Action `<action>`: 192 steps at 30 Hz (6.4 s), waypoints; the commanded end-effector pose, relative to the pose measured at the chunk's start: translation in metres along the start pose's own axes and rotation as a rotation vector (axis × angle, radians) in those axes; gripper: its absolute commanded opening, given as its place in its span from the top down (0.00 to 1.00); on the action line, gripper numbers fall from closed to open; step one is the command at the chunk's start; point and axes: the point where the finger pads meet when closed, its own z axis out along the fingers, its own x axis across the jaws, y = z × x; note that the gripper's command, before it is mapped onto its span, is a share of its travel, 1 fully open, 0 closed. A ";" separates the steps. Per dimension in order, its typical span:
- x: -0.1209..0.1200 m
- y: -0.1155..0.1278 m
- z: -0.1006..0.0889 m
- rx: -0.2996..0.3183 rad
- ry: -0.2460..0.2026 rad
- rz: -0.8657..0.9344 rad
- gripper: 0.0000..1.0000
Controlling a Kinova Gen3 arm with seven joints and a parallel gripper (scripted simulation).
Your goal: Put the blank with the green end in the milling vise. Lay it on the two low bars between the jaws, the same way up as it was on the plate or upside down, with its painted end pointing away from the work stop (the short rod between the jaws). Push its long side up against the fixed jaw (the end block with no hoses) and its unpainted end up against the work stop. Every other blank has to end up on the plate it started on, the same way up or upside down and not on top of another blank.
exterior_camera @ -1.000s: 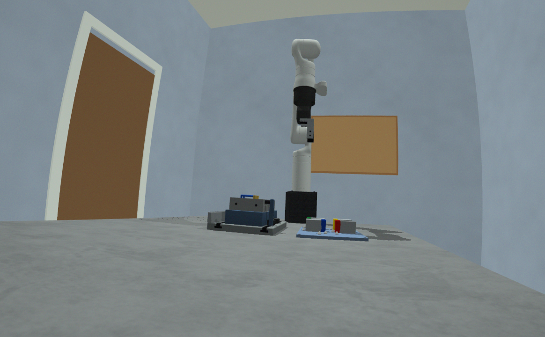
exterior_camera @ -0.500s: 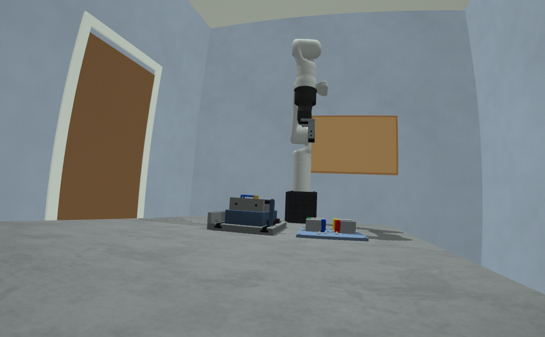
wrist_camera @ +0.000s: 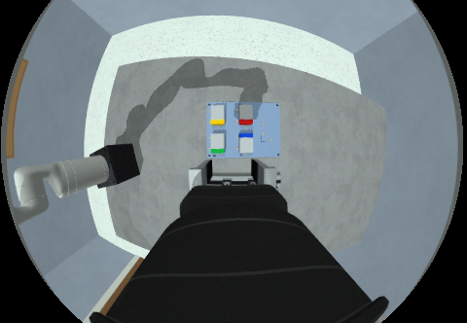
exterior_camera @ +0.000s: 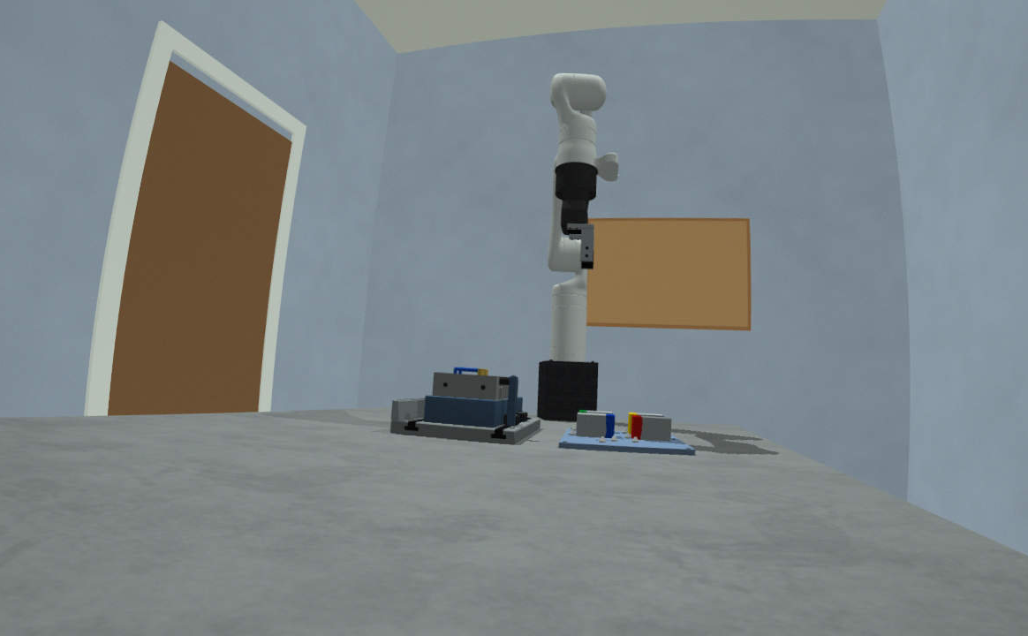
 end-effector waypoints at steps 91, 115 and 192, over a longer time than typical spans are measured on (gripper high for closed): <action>0.002 -0.003 0.102 0.002 0.012 -0.001 0.00; -0.001 -0.003 0.112 0.000 0.003 -0.001 0.00; 0.003 0.014 0.099 0.000 0.002 -0.001 0.00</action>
